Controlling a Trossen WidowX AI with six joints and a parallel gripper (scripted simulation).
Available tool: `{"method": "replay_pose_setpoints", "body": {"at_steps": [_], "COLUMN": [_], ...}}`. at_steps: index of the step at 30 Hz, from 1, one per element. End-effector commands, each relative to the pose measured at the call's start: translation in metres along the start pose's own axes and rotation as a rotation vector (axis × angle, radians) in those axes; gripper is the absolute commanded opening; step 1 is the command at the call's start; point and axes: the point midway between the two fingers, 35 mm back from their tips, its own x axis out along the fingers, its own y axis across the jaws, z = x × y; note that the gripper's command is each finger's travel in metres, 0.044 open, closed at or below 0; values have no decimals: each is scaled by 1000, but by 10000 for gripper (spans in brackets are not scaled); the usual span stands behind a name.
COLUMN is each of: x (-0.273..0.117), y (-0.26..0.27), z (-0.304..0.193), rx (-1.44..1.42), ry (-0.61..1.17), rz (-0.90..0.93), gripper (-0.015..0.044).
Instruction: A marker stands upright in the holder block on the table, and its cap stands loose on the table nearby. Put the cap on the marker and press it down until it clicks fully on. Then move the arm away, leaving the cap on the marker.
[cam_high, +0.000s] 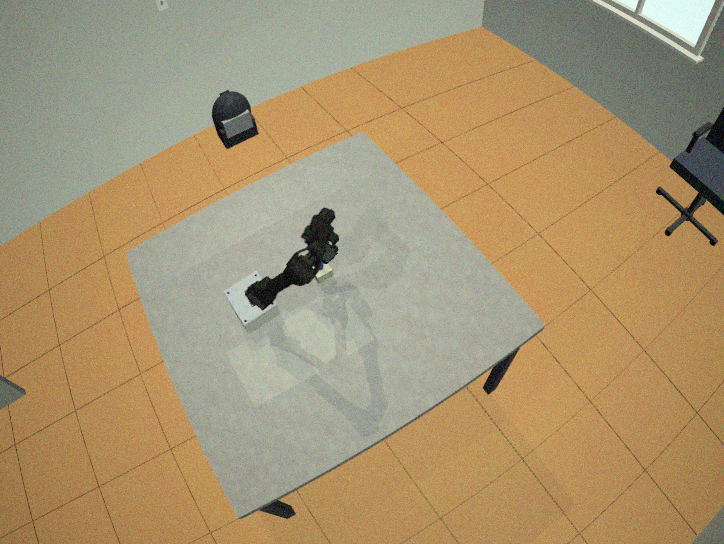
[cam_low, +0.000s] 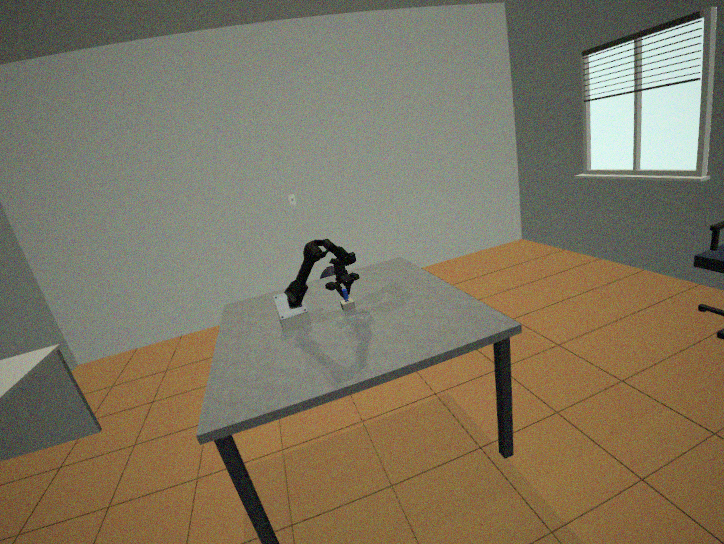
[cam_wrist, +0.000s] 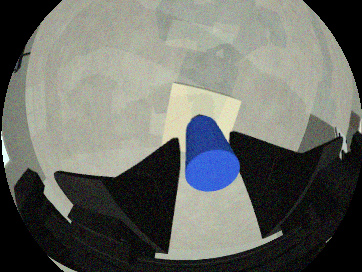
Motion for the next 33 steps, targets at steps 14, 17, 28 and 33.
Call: {"method": "replay_pose_setpoints", "body": {"at_steps": [14,17,28,33], "x": [-62,-75,-71,-68], "y": [2,0,0,0], "z": [-1,-1,-1,-1], "rx": [-1,-1,-519,-995], "ry": [4,3,2,0], "rz": [1,0,1,1], "gripper": [440,440,256,125]}}
